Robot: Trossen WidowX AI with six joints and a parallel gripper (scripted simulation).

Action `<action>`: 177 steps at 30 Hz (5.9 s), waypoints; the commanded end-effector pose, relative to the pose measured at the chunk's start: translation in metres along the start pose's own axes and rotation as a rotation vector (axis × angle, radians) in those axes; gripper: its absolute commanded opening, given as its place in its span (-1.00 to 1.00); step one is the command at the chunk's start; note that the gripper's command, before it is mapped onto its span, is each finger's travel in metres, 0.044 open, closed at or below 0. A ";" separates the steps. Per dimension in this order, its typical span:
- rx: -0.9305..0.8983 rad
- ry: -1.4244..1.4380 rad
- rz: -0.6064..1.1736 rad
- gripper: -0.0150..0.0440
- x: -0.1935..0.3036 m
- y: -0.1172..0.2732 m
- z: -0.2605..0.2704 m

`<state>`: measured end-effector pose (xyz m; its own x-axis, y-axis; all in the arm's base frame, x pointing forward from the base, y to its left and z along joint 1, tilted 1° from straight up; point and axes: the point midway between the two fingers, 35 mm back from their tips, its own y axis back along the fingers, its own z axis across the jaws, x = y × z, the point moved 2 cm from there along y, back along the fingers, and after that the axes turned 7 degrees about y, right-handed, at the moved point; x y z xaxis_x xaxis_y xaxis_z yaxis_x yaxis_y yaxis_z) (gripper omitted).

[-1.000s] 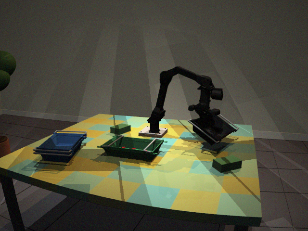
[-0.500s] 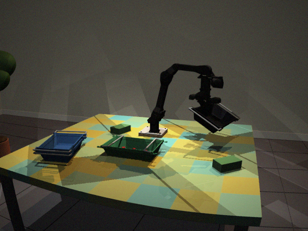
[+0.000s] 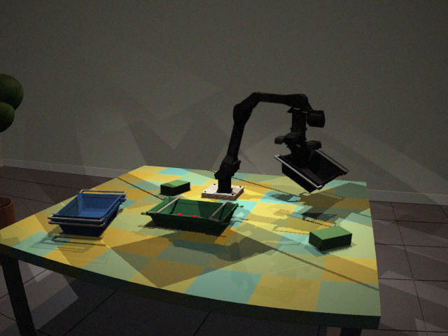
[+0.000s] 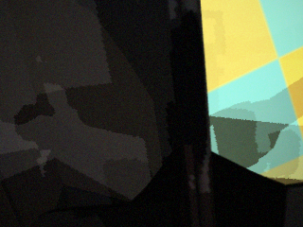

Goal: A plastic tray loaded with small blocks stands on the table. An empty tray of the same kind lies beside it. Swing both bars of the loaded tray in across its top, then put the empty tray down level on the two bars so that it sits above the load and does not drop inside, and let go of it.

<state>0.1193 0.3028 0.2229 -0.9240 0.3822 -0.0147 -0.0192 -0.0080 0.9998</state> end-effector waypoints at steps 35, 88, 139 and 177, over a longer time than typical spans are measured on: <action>-0.017 -0.262 -0.003 -0.49 -0.093 0.004 -0.013; -0.015 -0.815 -0.012 -0.49 -0.256 0.004 -0.127; -0.014 -1.228 -0.022 -0.49 -0.315 0.006 -0.263; -0.014 -1.228 -0.022 -0.49 -0.315 0.005 -0.262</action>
<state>0.3098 -0.0598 0.2252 0.0514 0.9987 -0.0021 -0.0208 0.0031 0.9998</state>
